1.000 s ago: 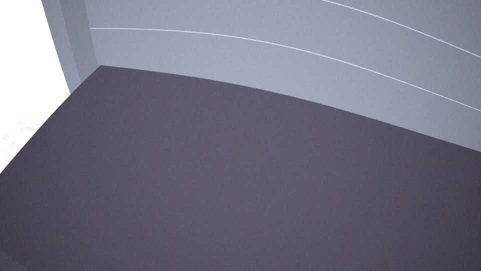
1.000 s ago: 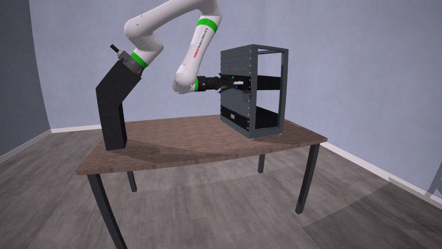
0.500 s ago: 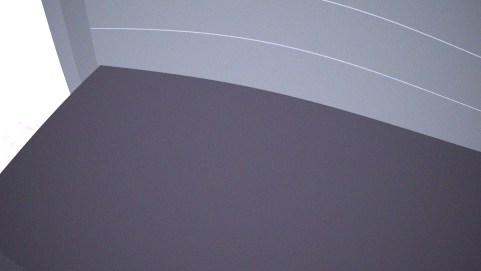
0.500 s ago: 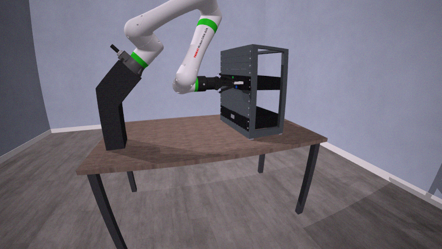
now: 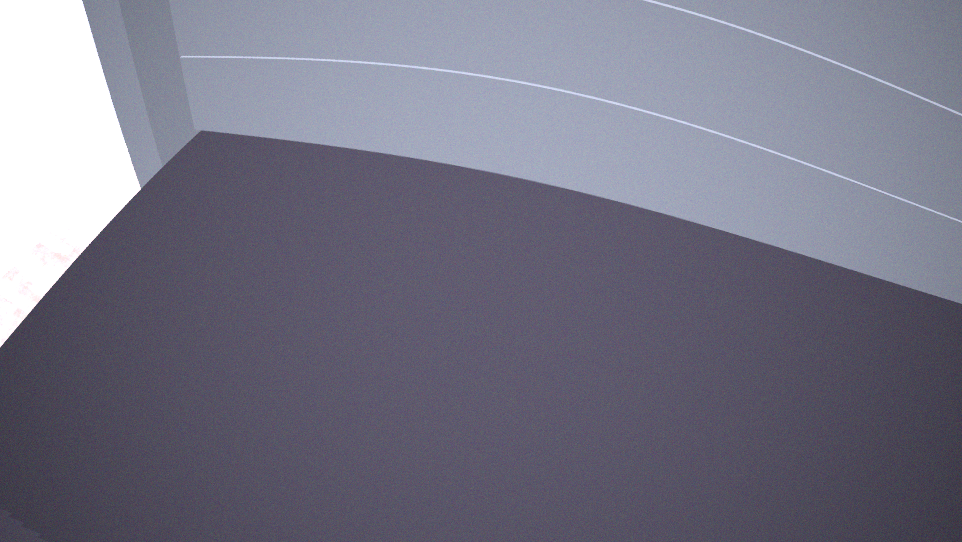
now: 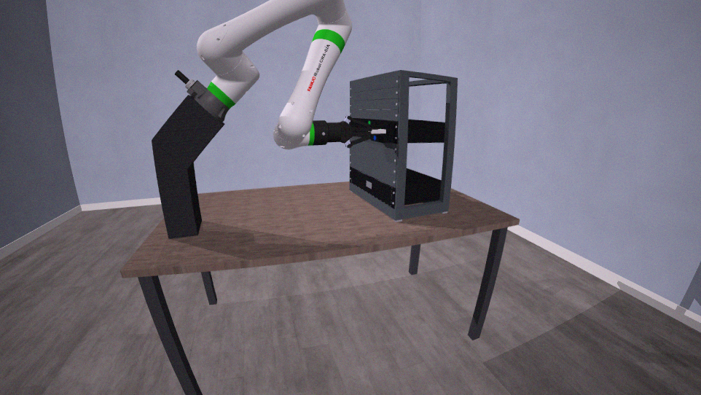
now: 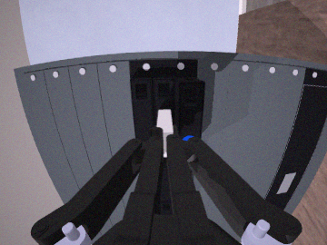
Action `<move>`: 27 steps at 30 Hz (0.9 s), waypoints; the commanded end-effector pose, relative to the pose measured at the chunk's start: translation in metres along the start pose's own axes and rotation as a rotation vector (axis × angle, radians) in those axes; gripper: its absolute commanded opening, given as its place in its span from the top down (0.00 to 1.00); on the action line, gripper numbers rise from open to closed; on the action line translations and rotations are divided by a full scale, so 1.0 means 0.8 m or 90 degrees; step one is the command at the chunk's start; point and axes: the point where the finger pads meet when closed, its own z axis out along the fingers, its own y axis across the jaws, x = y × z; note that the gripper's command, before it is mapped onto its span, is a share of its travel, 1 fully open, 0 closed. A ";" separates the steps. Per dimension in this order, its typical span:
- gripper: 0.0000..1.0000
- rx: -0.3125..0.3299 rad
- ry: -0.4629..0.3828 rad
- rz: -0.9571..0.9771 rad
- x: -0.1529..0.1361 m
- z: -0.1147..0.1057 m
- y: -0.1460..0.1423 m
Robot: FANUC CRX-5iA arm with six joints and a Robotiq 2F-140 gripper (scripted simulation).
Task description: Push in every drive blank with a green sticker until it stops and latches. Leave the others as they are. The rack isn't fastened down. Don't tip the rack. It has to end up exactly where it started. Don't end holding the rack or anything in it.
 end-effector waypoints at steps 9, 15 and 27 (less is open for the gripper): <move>1.00 0.000 0.000 0.000 0.000 0.000 0.000; 1.00 0.000 0.000 0.000 0.000 -0.004 0.000; 1.00 0.000 0.000 0.000 0.000 -0.067 0.000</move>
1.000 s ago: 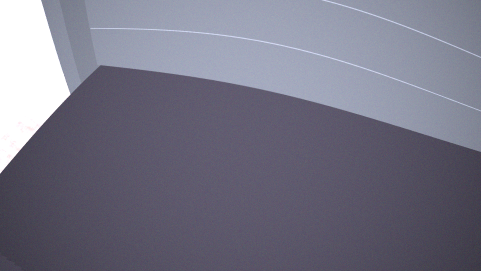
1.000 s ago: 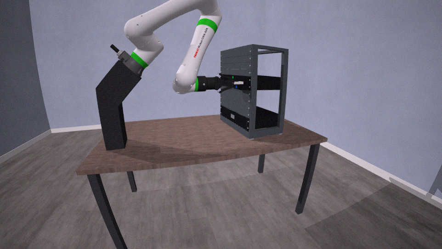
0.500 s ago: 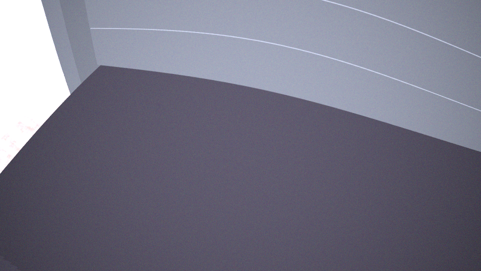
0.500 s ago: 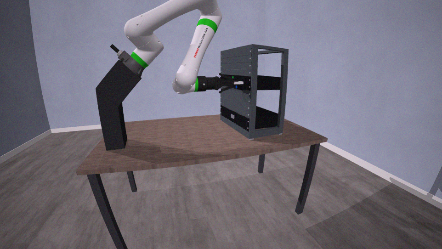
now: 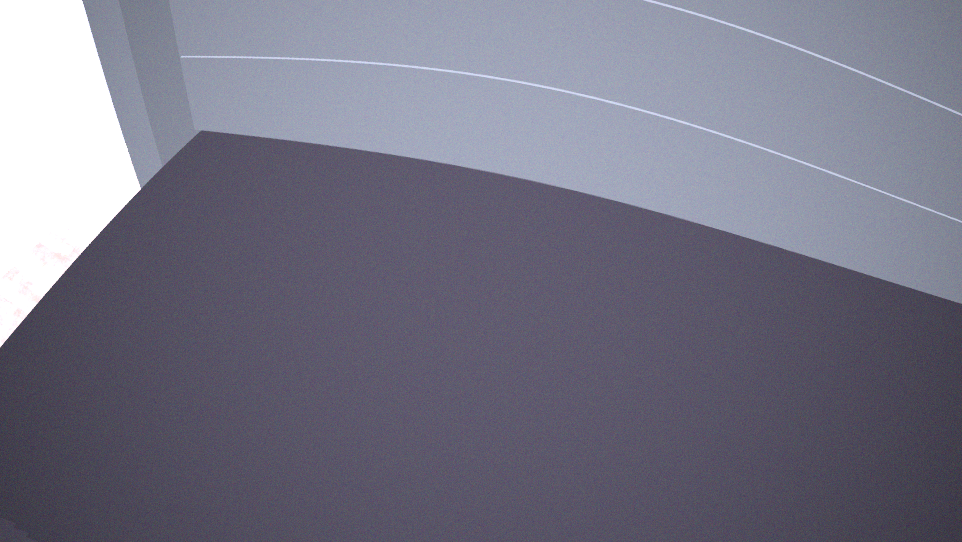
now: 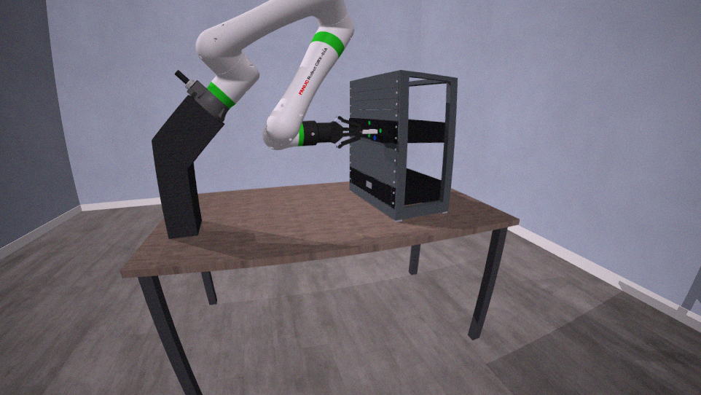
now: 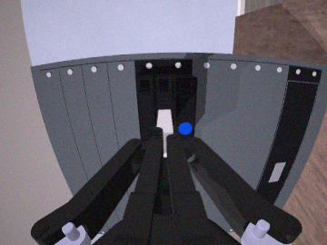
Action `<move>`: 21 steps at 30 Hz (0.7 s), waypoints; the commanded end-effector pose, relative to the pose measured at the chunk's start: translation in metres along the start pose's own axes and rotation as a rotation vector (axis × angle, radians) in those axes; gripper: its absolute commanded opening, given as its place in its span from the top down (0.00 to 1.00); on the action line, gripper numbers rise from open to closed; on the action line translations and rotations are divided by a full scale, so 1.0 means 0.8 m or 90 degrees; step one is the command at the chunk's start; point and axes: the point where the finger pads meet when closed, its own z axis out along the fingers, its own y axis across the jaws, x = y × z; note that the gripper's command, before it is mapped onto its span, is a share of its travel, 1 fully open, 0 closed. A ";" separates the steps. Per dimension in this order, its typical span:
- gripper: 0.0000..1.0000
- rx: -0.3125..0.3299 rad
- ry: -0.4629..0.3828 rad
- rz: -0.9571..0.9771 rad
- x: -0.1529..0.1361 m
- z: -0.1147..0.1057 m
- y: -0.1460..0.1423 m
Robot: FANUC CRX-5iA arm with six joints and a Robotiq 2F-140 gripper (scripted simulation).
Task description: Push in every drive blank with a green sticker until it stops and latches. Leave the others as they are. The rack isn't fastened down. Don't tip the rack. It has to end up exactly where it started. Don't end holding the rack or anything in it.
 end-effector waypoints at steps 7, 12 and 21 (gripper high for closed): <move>1.00 0.000 -0.001 -0.001 0.000 -0.052 0.000; 1.00 0.000 -0.001 -0.001 0.000 -0.055 0.000; 1.00 0.000 -0.001 -0.001 0.000 -0.055 0.000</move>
